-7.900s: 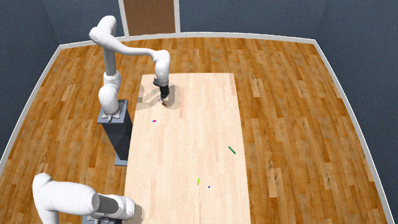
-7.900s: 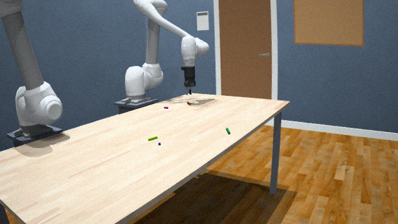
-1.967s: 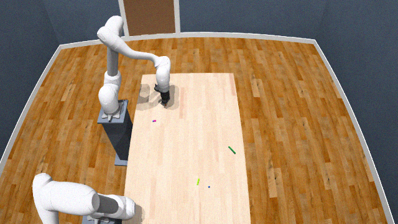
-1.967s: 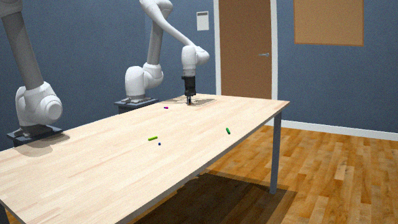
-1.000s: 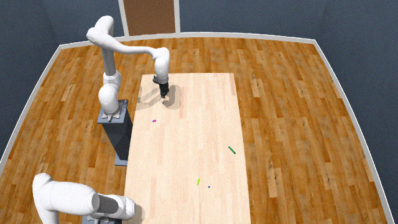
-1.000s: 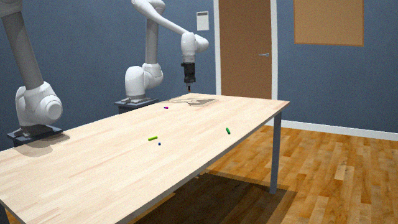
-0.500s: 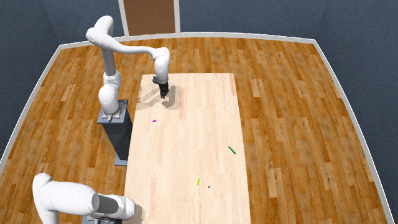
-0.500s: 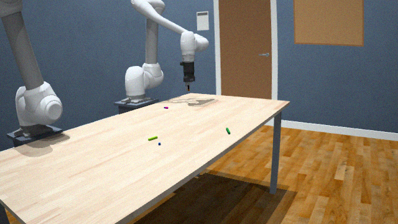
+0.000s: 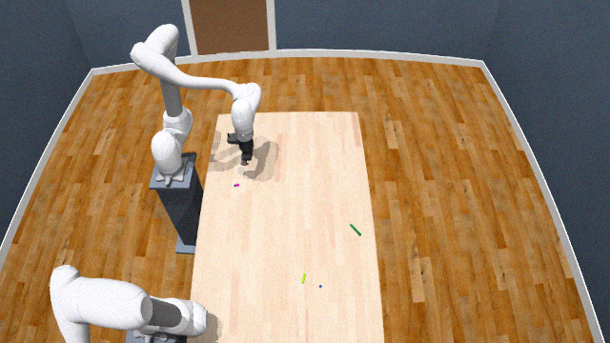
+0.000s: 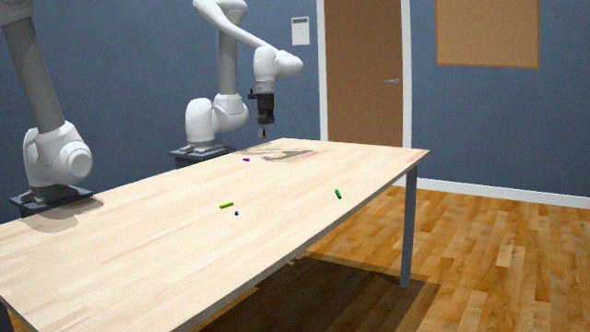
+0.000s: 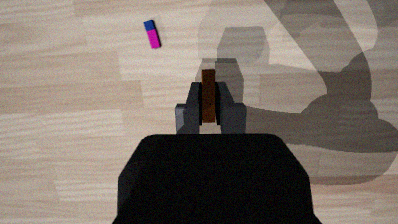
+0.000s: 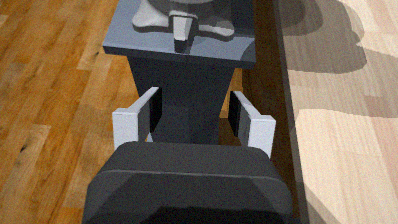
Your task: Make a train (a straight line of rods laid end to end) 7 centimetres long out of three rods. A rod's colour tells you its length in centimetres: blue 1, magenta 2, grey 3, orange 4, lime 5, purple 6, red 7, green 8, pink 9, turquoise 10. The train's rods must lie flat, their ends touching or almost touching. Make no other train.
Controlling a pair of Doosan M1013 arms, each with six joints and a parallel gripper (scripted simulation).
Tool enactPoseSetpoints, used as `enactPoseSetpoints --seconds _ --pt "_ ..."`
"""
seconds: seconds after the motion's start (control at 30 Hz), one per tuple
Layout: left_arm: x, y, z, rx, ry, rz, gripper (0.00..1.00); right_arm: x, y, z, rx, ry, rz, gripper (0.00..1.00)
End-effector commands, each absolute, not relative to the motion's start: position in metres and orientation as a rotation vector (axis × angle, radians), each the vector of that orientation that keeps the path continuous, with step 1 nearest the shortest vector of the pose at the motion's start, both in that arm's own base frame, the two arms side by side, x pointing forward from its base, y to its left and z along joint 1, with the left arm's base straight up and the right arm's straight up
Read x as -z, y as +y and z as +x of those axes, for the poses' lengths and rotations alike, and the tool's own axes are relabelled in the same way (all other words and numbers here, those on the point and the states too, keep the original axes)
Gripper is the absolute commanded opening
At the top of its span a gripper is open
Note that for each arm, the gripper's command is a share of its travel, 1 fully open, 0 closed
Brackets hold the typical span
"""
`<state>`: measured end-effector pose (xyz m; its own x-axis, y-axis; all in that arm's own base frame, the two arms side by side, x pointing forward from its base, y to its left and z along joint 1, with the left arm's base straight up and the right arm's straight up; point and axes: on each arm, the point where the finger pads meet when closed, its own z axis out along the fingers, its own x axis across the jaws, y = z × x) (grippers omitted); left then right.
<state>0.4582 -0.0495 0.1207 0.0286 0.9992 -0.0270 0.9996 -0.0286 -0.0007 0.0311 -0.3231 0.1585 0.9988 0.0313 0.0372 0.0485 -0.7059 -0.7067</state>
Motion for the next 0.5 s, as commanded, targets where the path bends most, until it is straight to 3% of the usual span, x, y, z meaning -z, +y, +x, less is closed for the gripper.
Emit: enactPoseSetpoints --seconds 0.0,0.47 --pt "-0.121 -0.087 0.45 0.0 2.367 2.064 0.24 -0.159 -0.323 0.031 0.029 -0.055 -2.356 1.0" --pt "-0.121 -0.104 0.445 0.0 2.441 1.976 0.24 -0.159 -0.323 0.031 0.029 -0.055 -2.356 1.0"
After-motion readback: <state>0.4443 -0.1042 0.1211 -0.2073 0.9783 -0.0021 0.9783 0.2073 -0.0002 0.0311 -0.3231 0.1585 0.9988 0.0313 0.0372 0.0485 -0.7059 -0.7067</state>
